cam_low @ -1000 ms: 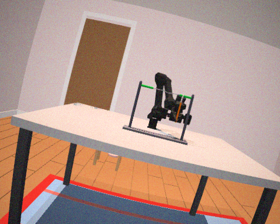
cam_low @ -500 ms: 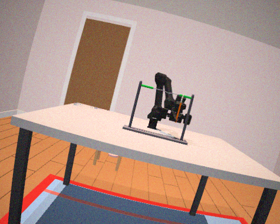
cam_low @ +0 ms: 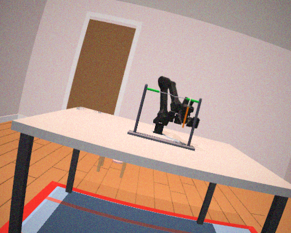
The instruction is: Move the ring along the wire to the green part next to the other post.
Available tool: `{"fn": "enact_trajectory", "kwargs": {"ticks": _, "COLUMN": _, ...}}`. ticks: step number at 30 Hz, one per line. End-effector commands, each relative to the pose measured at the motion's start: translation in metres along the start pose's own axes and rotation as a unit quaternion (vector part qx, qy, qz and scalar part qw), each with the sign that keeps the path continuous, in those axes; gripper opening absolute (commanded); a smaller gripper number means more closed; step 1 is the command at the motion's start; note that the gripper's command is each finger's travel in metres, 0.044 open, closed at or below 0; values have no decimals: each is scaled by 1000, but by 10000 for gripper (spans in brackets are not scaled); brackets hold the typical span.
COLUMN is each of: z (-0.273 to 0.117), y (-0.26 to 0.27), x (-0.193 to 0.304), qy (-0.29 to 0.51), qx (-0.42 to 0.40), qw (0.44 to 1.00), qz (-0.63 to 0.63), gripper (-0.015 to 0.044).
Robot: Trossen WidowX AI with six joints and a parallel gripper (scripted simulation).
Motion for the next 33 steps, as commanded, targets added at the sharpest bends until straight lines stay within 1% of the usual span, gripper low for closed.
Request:
{"fn": "enact_trajectory", "kwargs": {"ticks": 1, "z": -12, "y": -1, "x": 2, "qy": 2, "qx": 3, "qw": 1000, "qz": 2, "gripper": 160}}
{"fn": "enact_trajectory", "kwargs": {"ticks": 10, "z": -31, "y": -2, "x": 3, "qy": 2, "qx": 3, "qw": 1000, "qz": 3, "gripper": 160}}
{"fn": "enact_trajectory", "kwargs": {"ticks": 33, "z": -31, "y": -3, "x": 3, "qy": 2, "qx": 3, "qw": 1000, "qz": 3, "gripper": 160}}
Point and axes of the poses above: the point midway between the two fingers, 35 mm back from their tips, its own z axis out along the fingers, its own y axis across the jaws, x = y × z, the point moved 10 cm from there along -z, back along the fingers
